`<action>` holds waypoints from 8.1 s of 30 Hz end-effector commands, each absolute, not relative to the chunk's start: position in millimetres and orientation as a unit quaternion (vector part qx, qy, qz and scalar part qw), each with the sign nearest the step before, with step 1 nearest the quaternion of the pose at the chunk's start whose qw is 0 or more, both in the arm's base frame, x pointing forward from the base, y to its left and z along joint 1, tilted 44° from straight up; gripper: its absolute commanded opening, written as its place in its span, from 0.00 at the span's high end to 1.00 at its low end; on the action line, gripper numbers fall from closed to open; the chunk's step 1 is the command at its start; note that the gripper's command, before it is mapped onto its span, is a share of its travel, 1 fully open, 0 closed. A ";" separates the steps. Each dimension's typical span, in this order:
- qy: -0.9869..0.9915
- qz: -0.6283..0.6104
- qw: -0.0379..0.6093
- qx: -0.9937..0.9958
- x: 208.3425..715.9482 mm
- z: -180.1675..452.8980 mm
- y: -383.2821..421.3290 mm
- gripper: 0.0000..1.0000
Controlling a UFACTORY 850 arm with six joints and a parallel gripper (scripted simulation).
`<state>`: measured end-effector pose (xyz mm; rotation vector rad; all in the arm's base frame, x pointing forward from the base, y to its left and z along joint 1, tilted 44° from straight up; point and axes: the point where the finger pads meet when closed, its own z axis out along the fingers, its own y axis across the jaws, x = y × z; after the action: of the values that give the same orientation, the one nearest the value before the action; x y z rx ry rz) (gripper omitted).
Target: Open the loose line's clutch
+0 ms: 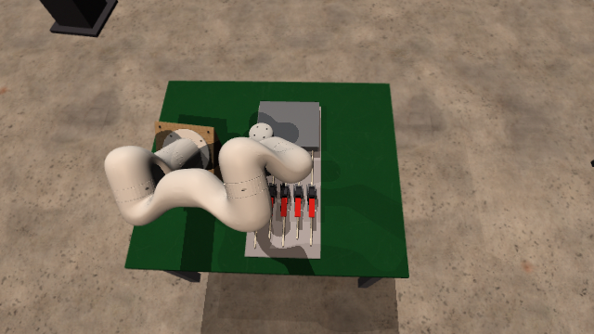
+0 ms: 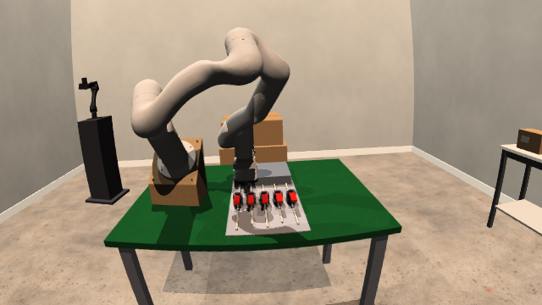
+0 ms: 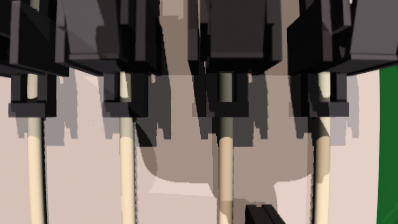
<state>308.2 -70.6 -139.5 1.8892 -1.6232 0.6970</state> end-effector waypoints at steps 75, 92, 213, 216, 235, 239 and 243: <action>-0.604 0.259 0.274 0.703 344.4 -142.4 -66.3 1.00; -0.604 0.259 0.274 0.703 338.9 -142.0 -67.0 1.00; -0.604 0.259 0.273 0.703 293.2 -100.2 61.1 1.00; -0.604 0.259 0.273 0.703 293.2 -100.2 61.1 1.00; -0.604 0.259 0.273 0.703 293.2 -100.2 61.1 1.00; -0.604 0.259 0.273 0.703 298.6 -99.0 56.9 1.00; -0.604 0.258 0.273 0.703 320.8 -93.7 37.8 1.00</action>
<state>303.4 51.4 -97.5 1.8898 -1.6219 0.6955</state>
